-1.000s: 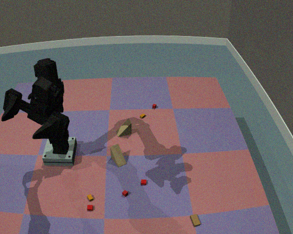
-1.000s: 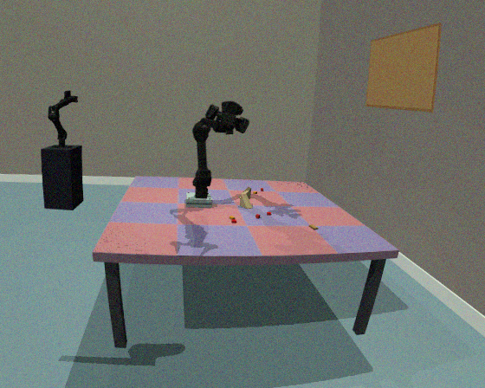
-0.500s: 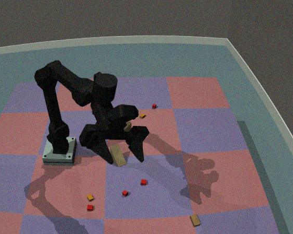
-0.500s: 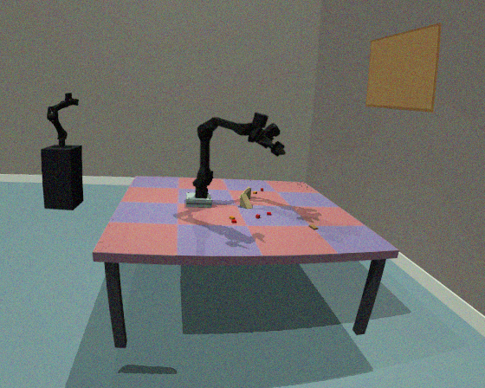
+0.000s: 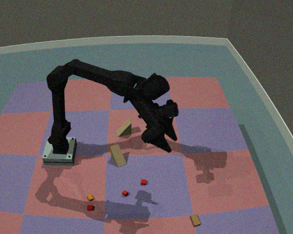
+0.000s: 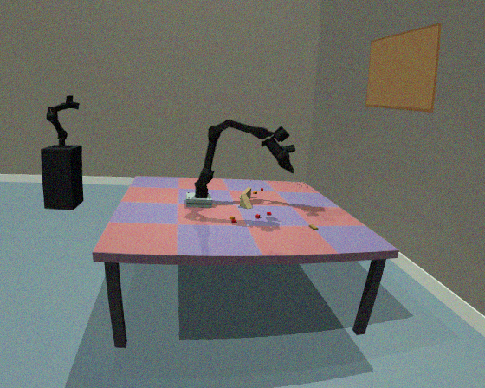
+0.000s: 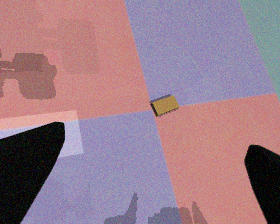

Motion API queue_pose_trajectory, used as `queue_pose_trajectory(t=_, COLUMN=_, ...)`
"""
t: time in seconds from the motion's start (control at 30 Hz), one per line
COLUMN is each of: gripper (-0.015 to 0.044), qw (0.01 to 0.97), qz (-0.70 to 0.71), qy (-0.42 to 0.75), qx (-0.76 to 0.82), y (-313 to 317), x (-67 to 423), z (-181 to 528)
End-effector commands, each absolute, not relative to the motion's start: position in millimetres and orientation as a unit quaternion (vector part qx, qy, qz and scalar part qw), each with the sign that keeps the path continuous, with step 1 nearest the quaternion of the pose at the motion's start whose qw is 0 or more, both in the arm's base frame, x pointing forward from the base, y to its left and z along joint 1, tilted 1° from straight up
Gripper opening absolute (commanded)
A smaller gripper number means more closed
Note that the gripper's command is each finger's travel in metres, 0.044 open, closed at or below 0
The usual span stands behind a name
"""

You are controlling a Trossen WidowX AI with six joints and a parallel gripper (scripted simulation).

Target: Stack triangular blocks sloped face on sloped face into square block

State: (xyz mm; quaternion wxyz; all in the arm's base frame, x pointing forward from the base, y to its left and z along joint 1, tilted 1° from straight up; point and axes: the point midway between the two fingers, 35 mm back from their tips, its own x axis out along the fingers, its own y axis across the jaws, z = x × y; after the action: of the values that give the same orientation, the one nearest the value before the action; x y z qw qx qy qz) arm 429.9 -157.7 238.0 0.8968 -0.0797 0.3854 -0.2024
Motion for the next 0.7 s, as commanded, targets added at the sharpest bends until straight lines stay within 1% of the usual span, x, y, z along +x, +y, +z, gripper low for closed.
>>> queue_pose_trajectory(t=0.0, gripper=0.0440, qw=0.882, qz=-0.117, qy=0.452, qx=-0.068, y=-89.8, x=442.1, z=206.6)
queue_pose_trajectory(t=0.13, gripper=0.0440, qw=0.850, qz=-0.047, qy=0.521, qx=-0.064, y=-29.5, x=438.6, z=176.8)
queue_pose_trajectory(t=0.3, gripper=0.0440, qw=0.789, qz=0.029, qy=0.610, qx=-0.069, y=45.3, x=416.4, z=144.6)
queue_pose_trajectory(t=0.53, gripper=0.0440, qw=0.667, qz=0.101, qy=0.732, qx=-0.097, y=138.9, x=355.1, z=113.4)
queue_pose_trajectory(t=0.67, gripper=0.0440, qw=0.595, qz=0.116, qy=0.786, qx=-0.121, y=176.8, x=315.5, z=105.5)
